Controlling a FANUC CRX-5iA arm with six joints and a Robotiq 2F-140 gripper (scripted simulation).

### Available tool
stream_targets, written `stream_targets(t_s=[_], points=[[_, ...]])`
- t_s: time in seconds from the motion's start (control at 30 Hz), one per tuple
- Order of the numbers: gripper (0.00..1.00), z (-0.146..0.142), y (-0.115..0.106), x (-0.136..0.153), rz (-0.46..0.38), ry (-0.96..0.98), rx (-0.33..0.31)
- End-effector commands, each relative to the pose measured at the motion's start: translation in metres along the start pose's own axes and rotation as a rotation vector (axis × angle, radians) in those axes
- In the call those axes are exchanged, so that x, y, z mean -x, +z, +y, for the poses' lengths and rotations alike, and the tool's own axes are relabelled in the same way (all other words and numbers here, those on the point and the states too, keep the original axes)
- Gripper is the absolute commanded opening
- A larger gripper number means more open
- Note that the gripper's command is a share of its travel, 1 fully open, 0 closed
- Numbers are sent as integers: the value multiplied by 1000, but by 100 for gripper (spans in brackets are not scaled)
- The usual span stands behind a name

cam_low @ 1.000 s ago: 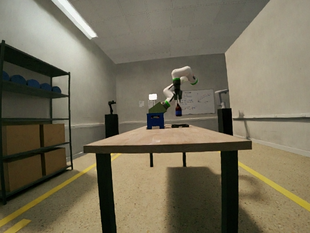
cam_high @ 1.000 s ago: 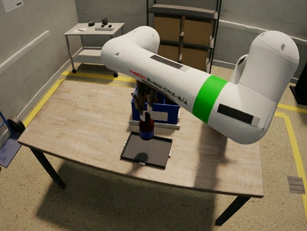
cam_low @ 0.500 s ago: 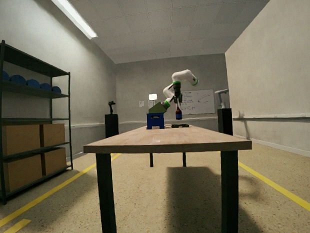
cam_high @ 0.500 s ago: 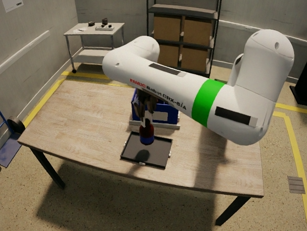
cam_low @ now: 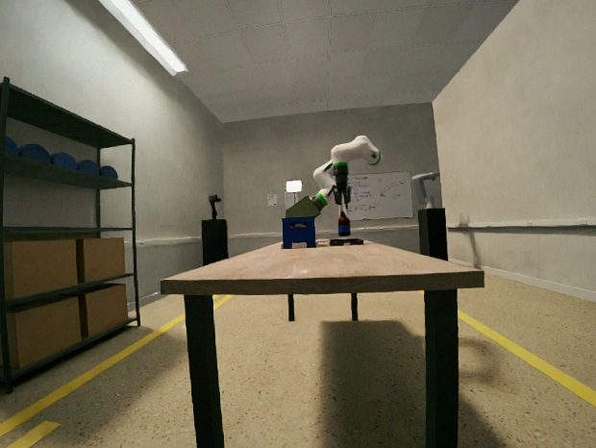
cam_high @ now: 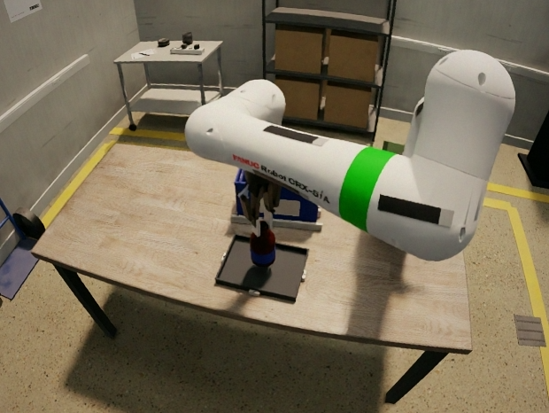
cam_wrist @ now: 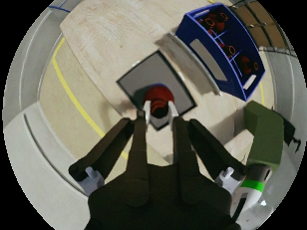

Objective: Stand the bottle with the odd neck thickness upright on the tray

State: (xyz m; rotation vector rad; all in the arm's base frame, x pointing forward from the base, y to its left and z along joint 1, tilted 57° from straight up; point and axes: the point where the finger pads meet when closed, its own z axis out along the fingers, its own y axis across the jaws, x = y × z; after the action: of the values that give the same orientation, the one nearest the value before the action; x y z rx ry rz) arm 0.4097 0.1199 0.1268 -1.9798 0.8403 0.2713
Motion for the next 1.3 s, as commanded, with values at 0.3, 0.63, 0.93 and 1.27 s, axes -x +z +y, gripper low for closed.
stream_targets(t_s=[0.3,0.63,0.93,1.27], points=[[10,0,18,-1,1,0,0],[10,0,24,-1,1,0,0],[10,0,25,-1,1,0,0],[10,0,25,-1,1,0,0]])
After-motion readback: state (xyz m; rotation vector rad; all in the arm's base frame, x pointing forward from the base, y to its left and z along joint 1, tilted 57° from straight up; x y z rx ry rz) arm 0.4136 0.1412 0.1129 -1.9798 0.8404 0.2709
